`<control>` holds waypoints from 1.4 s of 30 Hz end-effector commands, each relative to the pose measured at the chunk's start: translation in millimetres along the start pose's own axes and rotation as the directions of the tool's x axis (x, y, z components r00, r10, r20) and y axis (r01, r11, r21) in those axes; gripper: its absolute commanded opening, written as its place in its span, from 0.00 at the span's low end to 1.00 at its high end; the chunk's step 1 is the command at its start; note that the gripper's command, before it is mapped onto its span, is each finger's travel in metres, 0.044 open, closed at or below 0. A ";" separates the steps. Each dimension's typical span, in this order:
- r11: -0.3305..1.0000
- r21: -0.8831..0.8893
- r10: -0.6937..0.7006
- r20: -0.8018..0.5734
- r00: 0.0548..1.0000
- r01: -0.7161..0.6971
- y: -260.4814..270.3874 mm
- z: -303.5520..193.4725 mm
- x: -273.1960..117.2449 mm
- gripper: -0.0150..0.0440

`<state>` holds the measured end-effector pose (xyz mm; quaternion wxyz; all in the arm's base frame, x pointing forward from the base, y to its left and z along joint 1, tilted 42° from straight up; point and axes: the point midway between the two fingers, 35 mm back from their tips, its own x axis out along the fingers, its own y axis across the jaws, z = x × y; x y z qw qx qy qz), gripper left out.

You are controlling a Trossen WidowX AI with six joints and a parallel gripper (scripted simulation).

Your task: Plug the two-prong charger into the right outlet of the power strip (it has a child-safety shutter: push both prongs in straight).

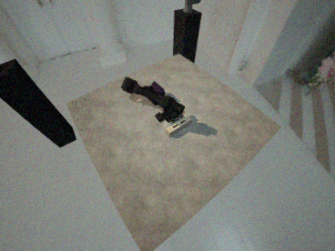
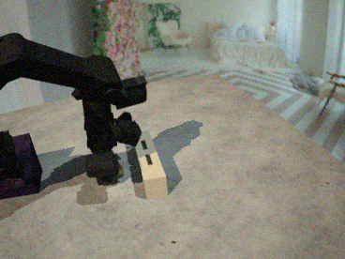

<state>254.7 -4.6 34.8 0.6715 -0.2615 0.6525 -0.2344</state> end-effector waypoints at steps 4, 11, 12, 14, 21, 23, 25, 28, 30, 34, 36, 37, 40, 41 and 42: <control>1.000 -0.002 -0.003 0.006 1.000 0.003 -2.3 11.1 0.0 0.25; 1.000 -0.001 -0.004 0.006 1.000 0.004 -4.6 20.6 1.0 0.25; 1.000 -0.001 -0.005 0.006 1.000 0.005 -5.0 21.9 1.2 0.25; 1.000 0.000 -0.005 0.006 1.000 0.005 -5.7 24.6 1.5 0.25; 1.000 0.000 -0.006 0.006 1.000 0.006 -6.9 29.2 2.2 0.25; 1.000 0.000 -0.006 0.006 1.000 0.006 -6.9 29.2 2.2 0.25; 1.000 0.000 -0.006 0.006 1.000 0.006 -7.0 29.2 2.1 0.25; 1.000 0.000 -0.006 0.006 1.000 0.006 -7.1 29.2 2.0 0.25; 1.000 0.000 -0.006 0.006 1.000 0.006 -7.1 29.4 2.0 0.25; 1.000 0.000 -0.006 0.006 1.000 0.006 -7.1 30.3 2.1 0.25; 1.000 0.000 -0.006 0.006 1.000 0.006 -7.1 30.8 2.0 0.25; 1.000 0.000 -0.006 0.006 1.000 0.006 -7.1 31.0 2.0 0.25; 1.000 0.000 -0.006 0.006 1.000 0.006 -7.2 31.5 2.0 0.25; 1.000 0.000 -0.006 0.006 1.000 0.006 -7.2 31.7 1.9 0.25; 1.000 0.000 -0.006 0.006 1.000 0.006 -7.2 31.9 1.9 0.25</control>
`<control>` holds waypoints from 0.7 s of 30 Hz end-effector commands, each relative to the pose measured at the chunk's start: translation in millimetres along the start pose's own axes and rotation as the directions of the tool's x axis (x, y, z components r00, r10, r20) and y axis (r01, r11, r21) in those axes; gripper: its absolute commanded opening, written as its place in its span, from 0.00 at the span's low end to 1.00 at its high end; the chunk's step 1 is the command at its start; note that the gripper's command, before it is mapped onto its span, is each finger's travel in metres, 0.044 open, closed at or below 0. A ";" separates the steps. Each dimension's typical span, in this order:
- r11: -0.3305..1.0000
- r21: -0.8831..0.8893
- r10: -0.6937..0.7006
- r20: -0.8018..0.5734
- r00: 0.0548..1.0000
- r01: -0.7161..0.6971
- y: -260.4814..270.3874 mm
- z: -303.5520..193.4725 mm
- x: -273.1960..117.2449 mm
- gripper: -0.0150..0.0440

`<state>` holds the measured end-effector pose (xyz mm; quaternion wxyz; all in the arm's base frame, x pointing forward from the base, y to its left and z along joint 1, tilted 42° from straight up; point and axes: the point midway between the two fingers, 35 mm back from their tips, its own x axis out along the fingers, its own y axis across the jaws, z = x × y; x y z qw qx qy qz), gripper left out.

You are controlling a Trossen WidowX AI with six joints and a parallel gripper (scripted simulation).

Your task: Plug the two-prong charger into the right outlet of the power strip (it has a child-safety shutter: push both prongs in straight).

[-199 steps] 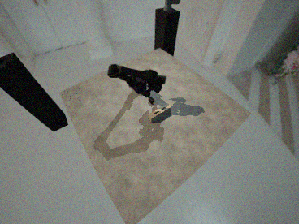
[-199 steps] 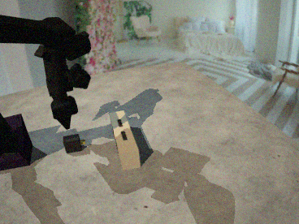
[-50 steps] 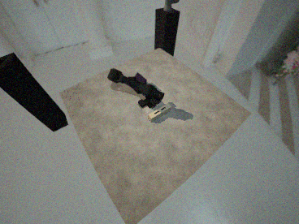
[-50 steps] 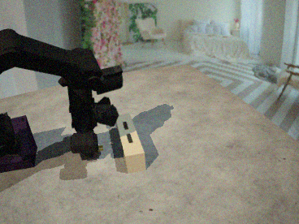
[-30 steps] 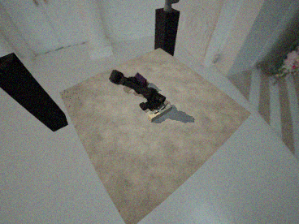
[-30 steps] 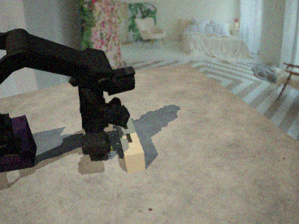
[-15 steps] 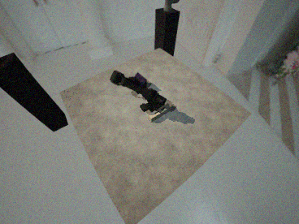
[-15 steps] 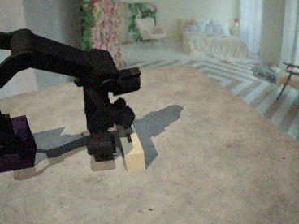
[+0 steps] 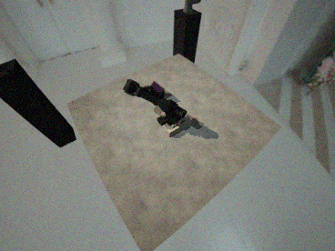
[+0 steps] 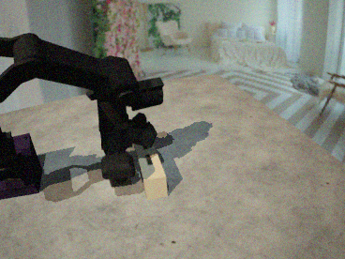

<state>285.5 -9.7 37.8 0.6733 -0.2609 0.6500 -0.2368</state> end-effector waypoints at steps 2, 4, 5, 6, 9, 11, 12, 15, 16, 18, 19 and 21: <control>1.000 -0.006 -0.003 0.003 1.000 0.003 -0.6 1.8 -0.4 0.25; 1.000 -0.006 -0.003 0.003 1.000 0.003 -0.7 2.2 -0.5 0.25; 1.000 -0.006 -0.003 0.003 1.000 0.003 -0.7 2.5 -0.5 0.25; 1.000 -0.006 -0.003 0.003 1.000 0.003 -0.7 2.7 -0.5 0.25; 1.000 -0.006 -0.003 0.003 1.000 0.003 -0.7 3.4 -0.6 0.25; 1.000 -0.006 -0.003 0.003 1.000 0.003 -0.8 3.9 -0.7 0.25; 1.000 -0.006 -0.003 0.003 1.000 0.003 -0.8 4.1 -0.7 0.25; 1.000 -0.006 -0.003 0.003 1.000 0.003 -0.8 4.8 -0.8 0.25; 1.000 -0.006 -0.003 0.003 1.000 0.003 -0.9 5.0 -0.8 0.25; 1.000 -0.005 -0.003 0.003 1.000 0.003 -0.9 5.5 -0.9 0.25; 1.000 -0.005 -0.003 0.003 1.000 0.003 -0.9 5.7 -0.9 0.25; 1.000 -0.005 -0.003 0.003 1.000 0.003 -0.9 6.1 -1.0 0.25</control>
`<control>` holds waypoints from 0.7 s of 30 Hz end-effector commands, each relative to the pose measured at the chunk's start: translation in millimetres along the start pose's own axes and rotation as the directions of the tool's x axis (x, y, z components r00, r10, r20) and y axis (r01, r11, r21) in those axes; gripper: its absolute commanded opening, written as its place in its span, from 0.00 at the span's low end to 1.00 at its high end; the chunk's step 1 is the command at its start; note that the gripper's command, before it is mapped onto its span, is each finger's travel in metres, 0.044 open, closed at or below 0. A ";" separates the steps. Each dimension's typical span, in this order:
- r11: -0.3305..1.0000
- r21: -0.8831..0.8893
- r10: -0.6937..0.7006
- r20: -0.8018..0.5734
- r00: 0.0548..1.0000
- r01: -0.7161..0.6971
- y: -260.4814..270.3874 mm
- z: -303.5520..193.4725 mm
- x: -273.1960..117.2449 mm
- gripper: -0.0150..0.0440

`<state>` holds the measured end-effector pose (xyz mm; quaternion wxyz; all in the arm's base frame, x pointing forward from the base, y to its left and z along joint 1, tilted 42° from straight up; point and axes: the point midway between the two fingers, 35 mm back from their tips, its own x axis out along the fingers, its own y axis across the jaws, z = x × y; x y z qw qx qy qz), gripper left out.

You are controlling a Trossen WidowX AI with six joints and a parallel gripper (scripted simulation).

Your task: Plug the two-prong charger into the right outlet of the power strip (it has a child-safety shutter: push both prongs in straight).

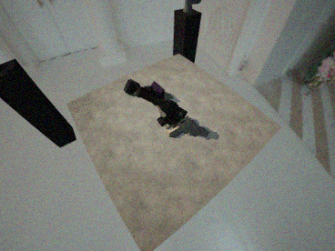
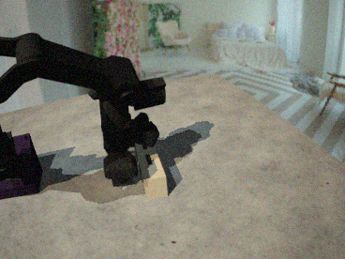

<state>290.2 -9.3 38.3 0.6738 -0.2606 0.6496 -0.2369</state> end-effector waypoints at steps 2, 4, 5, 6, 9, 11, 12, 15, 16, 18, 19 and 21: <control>1.000 -0.006 -0.003 0.002 1.000 0.003 -0.8 1.8 -0.6 0.25; 1.000 -0.006 -0.003 0.002 1.000 0.003 -0.8 2.2 -0.7 0.25; 1.000 -0.006 -0.003 0.002 1.000 0.003 -0.8 2.3 -0.7 0.25; 1.000 -0.006 -0.003 0.002 1.000 0.003 -0.8 2.3 -0.7 0.25; 1.000 -0.006 -0.003 0.002 1.000 0.003 -0.8 2.3 -0.7 0.25; 1.000 -0.006 -0.003 0.002 1.000 0.003 -0.8 2.5 -0.7 0.25; 1.000 -0.006 -0.003 0.002 1.000 0.003 -0.8 2.7 -0.7 0.25; 1.000 -0.006 -0.003 0.002 1.000 0.003 -0.7 3.3 -0.6 0.25; 1.000 -0.006 -0.003 0.002 1.000 0.003 -0.7 3.3 -0.6 0.25; 1.000 -0.006 -0.003 0.002 1.000 0.003 -0.7 3.3 -0.6 0.25; 1.000 -0.006 -0.003 0.002 1.000 0.003 -0.7 3.3 -0.6 0.25; 1.000 -0.006 -0.003 0.002 1.000 0.003 -0.7 3.3 -0.5 0.25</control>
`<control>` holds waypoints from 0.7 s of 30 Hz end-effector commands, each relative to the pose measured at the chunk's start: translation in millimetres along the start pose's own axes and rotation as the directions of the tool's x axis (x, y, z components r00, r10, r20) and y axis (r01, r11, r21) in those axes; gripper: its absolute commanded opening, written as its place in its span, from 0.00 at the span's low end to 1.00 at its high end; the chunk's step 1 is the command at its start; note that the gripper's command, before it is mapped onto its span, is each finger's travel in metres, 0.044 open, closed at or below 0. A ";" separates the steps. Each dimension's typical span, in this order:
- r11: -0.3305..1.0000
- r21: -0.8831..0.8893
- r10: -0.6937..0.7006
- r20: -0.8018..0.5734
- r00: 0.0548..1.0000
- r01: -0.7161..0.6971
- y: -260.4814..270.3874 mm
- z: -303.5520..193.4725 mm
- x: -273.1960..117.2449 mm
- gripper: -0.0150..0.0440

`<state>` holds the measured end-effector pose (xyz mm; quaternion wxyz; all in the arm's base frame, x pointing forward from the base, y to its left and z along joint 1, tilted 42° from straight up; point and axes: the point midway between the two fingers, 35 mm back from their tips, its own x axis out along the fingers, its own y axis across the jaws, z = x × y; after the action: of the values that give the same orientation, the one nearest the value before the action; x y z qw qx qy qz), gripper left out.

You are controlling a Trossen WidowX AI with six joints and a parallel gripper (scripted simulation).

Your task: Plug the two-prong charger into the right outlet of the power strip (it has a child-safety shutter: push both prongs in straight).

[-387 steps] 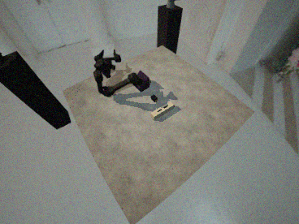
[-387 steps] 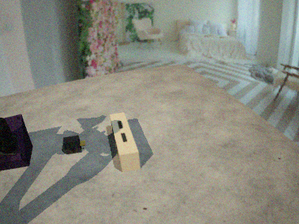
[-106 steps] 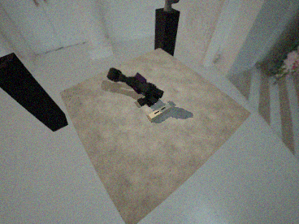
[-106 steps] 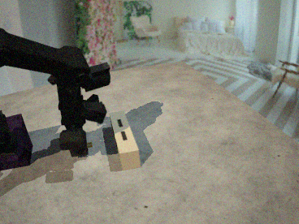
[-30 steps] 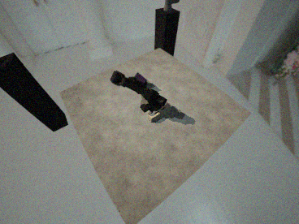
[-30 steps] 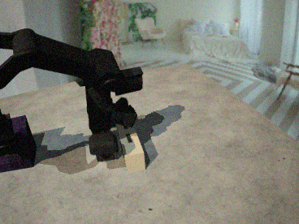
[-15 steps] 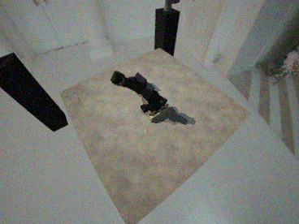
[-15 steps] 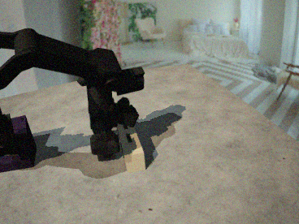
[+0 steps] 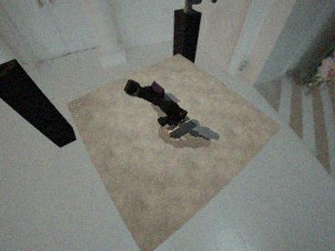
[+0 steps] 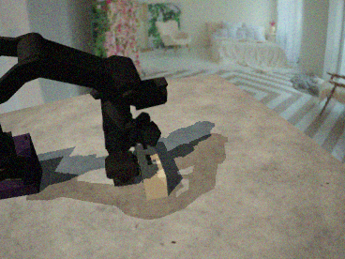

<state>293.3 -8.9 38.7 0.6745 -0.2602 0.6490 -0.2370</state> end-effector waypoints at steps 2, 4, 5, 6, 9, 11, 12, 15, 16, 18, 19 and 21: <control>1.000 -0.008 -0.004 0.000 1.000 0.004 -0.6 0.4 -0.1 0.25; 1.000 -0.008 -0.004 0.000 1.000 0.004 -0.6 0.8 -0.1 0.25; 1.000 -0.008 -0.004 0.000 1.000 0.004 -0.6 1.1 -0.1 0.25; 1.000 -0.008 -0.004 0.000 1.000 0.004 -0.6 1.4 -0.1 0.25; 1.000 -0.008 -0.004 0.000 1.000 0.004 -0.6 2.5 -0.2 0.25; 1.000 -0.008 -0.004 0.000 1.000 0.004 -0.6 3.2 -0.2 0.25; 1.000 -0.008 -0.004 0.000 1.000 0.004 -0.6 3.6 -0.3 0.25; 1.000 -0.008 -0.004 0.000 1.000 0.004 -0.6 4.5 -0.4 0.25; 1.000 -0.008 -0.004 0.000 1.000 0.004 -0.7 4.8 -0.5 0.25; 1.000 -0.008 -0.004 0.000 1.000 0.004 -0.7 5.4 -0.6 0.25; 1.000 -0.007 -0.004 0.000 1.000 0.004 -0.7 5.7 -0.6 0.25; 1.000 -0.007 -0.004 0.000 1.000 0.004 -0.7 6.3 -0.6 0.25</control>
<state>297.7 -8.7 38.7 0.6736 -0.2608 0.6497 -0.2369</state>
